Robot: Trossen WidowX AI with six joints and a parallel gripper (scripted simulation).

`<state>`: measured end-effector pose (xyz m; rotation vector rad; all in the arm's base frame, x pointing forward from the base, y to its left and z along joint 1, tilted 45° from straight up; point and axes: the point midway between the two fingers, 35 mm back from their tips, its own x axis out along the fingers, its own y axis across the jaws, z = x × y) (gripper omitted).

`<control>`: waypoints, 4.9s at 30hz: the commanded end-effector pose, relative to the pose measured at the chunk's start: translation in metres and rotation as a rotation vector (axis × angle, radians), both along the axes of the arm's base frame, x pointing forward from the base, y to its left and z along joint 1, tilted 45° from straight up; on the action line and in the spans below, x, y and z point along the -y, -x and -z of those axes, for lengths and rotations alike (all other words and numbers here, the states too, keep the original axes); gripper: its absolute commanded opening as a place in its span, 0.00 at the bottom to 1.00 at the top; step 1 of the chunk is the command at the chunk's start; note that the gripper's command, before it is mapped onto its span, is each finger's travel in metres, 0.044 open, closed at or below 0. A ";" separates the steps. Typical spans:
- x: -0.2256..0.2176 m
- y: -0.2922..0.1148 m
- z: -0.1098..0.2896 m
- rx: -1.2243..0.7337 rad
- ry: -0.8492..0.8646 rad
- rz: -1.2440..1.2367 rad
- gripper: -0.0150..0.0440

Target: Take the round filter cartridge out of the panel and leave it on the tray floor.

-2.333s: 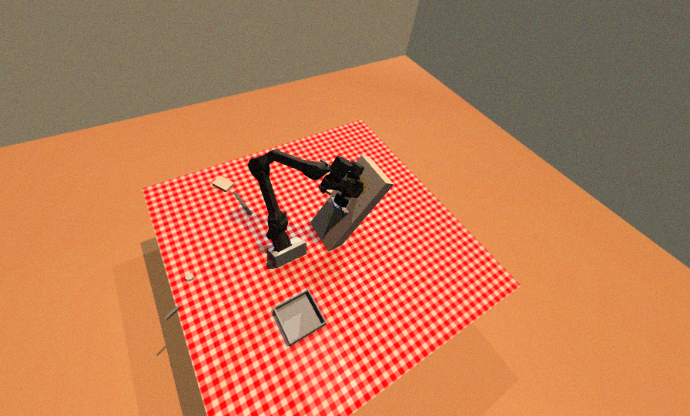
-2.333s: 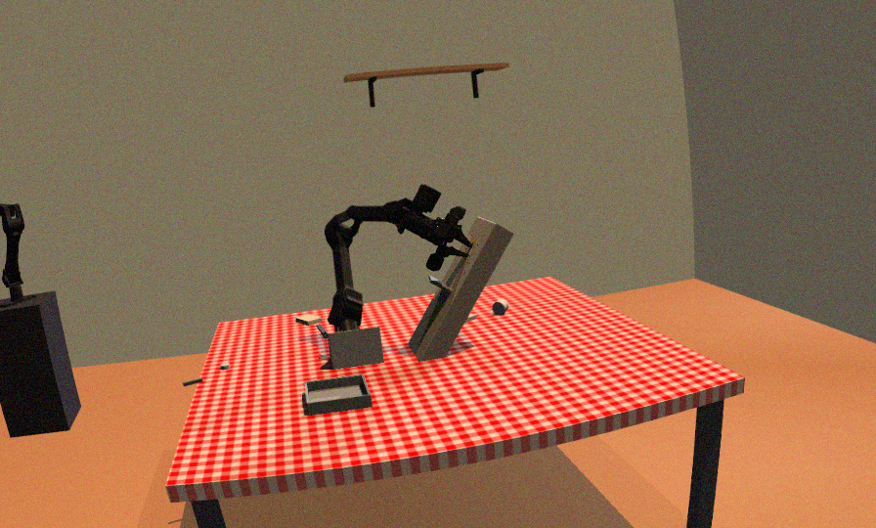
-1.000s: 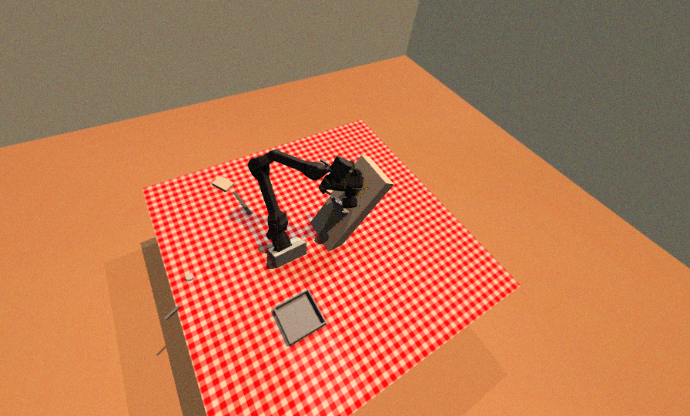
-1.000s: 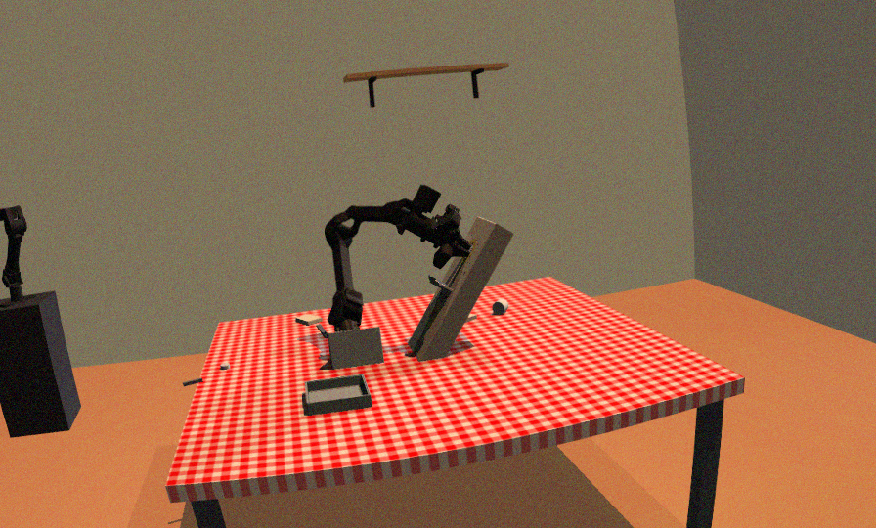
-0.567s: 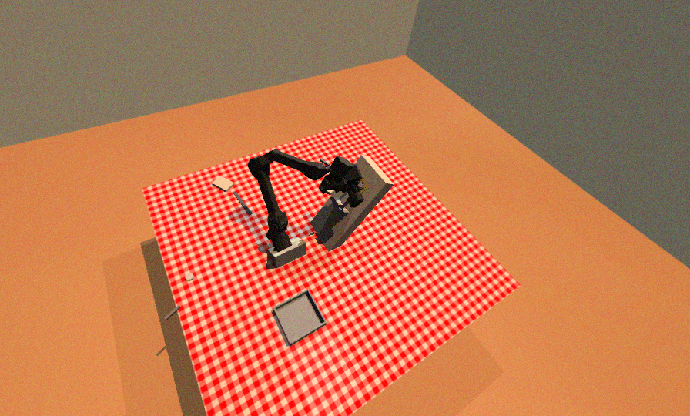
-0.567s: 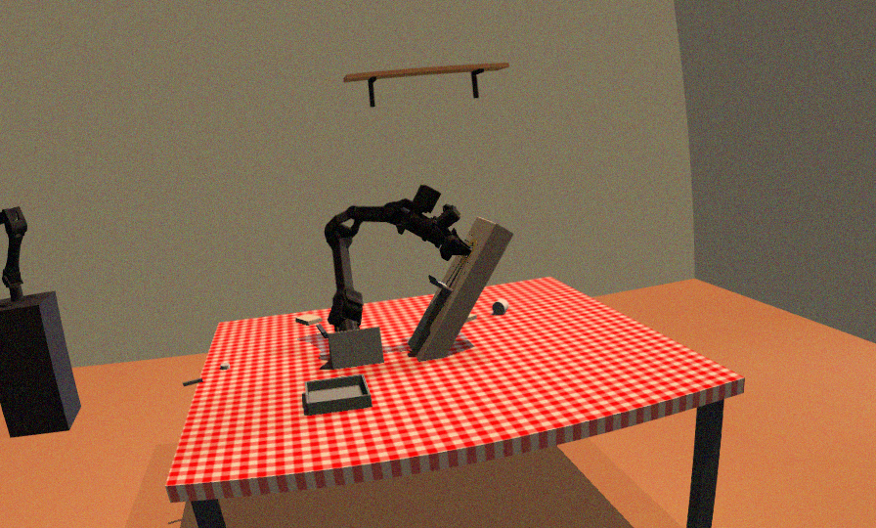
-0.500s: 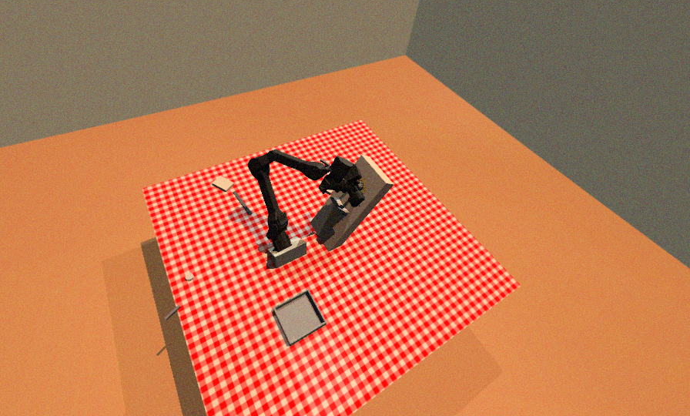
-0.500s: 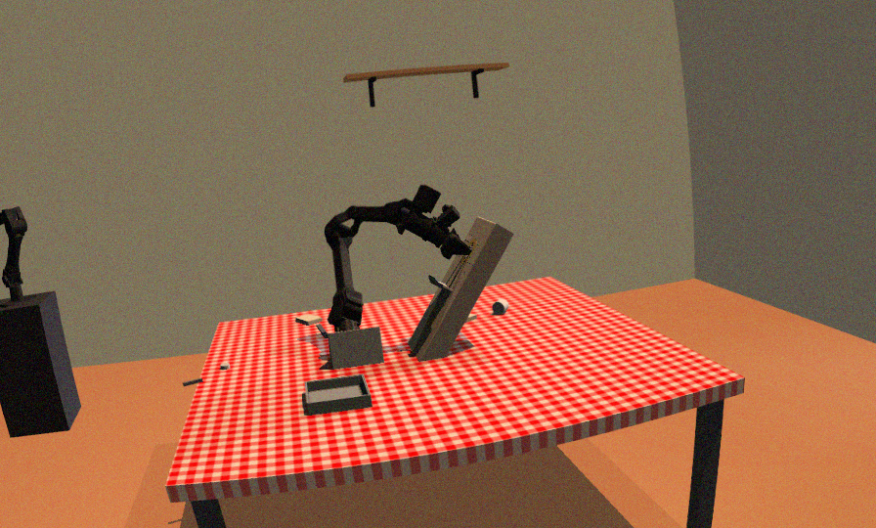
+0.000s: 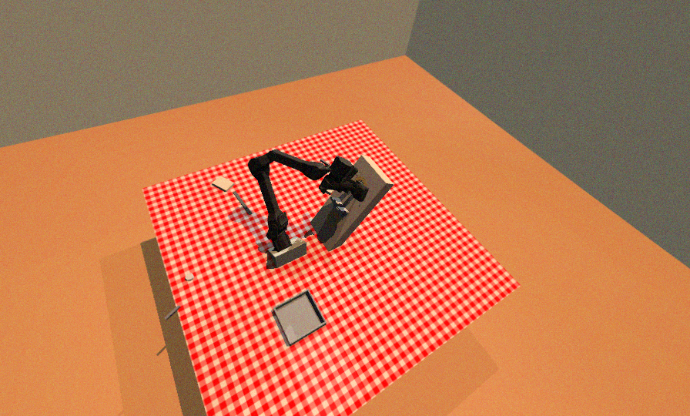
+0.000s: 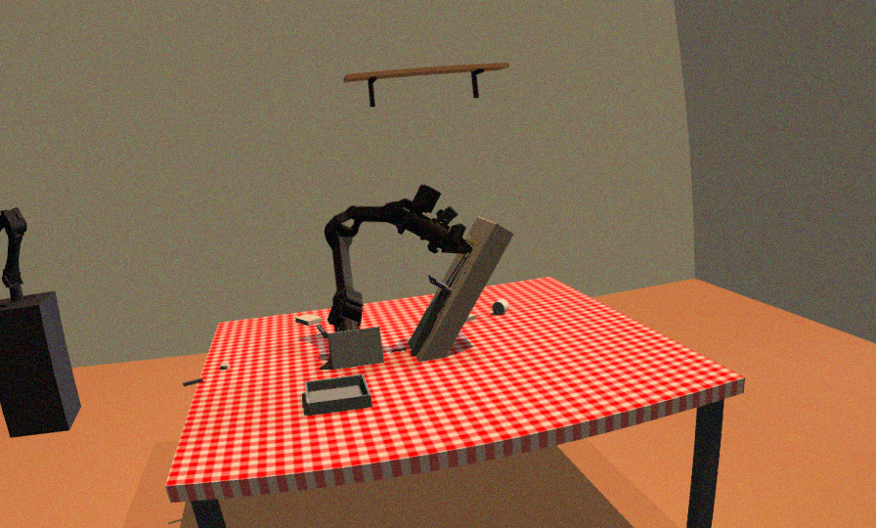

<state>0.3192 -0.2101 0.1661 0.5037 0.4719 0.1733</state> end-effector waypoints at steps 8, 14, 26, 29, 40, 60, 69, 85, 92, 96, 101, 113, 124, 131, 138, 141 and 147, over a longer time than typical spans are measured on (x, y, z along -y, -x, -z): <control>-0.004 -0.008 0.004 -0.021 -0.024 0.007 0.25; -0.004 -0.008 0.004 -0.021 -0.024 0.007 0.25; -0.004 -0.008 0.004 -0.021 -0.024 0.007 0.25; -0.004 -0.008 0.004 -0.021 -0.024 0.007 0.25; -0.004 -0.008 0.004 -0.021 -0.024 0.007 0.25; -0.004 -0.008 0.004 -0.021 -0.024 0.007 0.25; 0.008 0.016 -0.005 -0.025 -0.030 0.014 0.25; 0.019 0.064 -0.027 -0.027 -0.026 0.007 0.25; 0.009 0.070 -0.017 -0.027 -0.026 0.007 0.25; 0.000 0.074 -0.009 -0.027 -0.026 0.007 0.25; -0.010 0.080 0.001 -0.027 -0.026 0.007 0.25; -0.028 0.089 0.019 -0.038 -0.037 0.007 0.30; -0.028 0.089 0.019 -0.038 -0.037 0.007 0.45; -0.028 0.090 0.018 -0.029 -0.028 0.007 0.45; 0.015 0.065 -0.023 -0.027 -0.026 0.007 0.45; 0.019 0.063 -0.027 -0.027 -0.026 0.007 0.45; 0.045 0.068 -0.053 -0.027 -0.017 0.008 0.72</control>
